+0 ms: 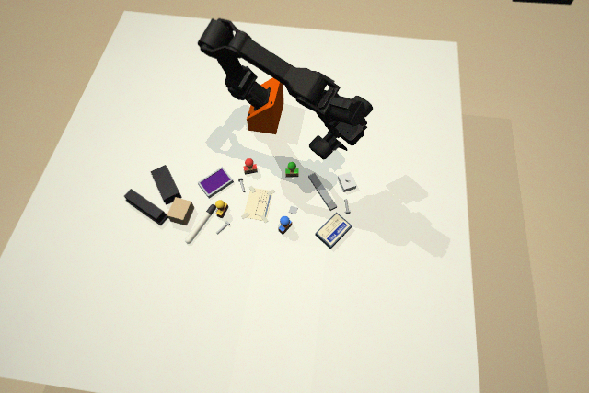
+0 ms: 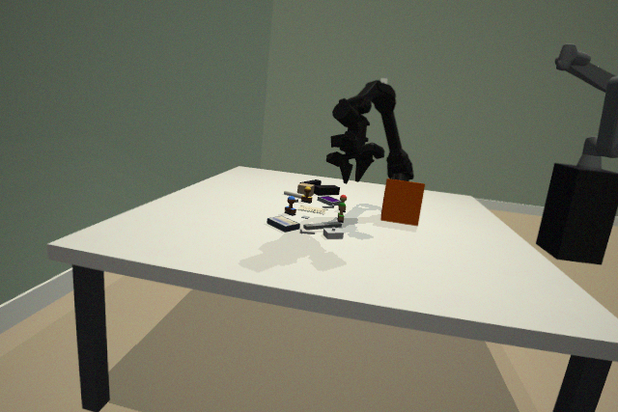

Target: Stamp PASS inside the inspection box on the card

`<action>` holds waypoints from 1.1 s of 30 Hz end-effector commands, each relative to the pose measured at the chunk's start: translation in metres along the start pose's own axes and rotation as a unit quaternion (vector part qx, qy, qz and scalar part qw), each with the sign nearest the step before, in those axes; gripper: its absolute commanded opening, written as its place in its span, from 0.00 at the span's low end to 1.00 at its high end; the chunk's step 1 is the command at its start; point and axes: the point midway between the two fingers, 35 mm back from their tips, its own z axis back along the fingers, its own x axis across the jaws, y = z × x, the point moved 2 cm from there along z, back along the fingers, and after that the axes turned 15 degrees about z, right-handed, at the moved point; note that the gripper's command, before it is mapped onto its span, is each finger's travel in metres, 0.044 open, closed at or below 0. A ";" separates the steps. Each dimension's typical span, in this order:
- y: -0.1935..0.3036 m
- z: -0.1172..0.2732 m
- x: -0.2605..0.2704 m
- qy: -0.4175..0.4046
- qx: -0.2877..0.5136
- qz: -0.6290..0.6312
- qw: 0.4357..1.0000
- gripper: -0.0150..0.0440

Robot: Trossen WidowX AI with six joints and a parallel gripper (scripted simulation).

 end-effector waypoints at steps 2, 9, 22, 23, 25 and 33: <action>0.068 -0.001 -0.053 0.096 0.087 -0.223 0.966 0.61; 0.131 0.003 -0.092 0.197 0.142 -0.388 0.889 0.61; 0.130 -0.001 -0.098 0.198 0.142 -0.389 0.888 0.61; 0.130 -0.002 -0.099 0.198 0.142 -0.389 0.888 0.61; 0.131 -0.005 -0.100 0.198 0.142 -0.389 0.888 0.61; 0.136 -0.017 -0.103 0.198 0.142 -0.389 0.888 0.61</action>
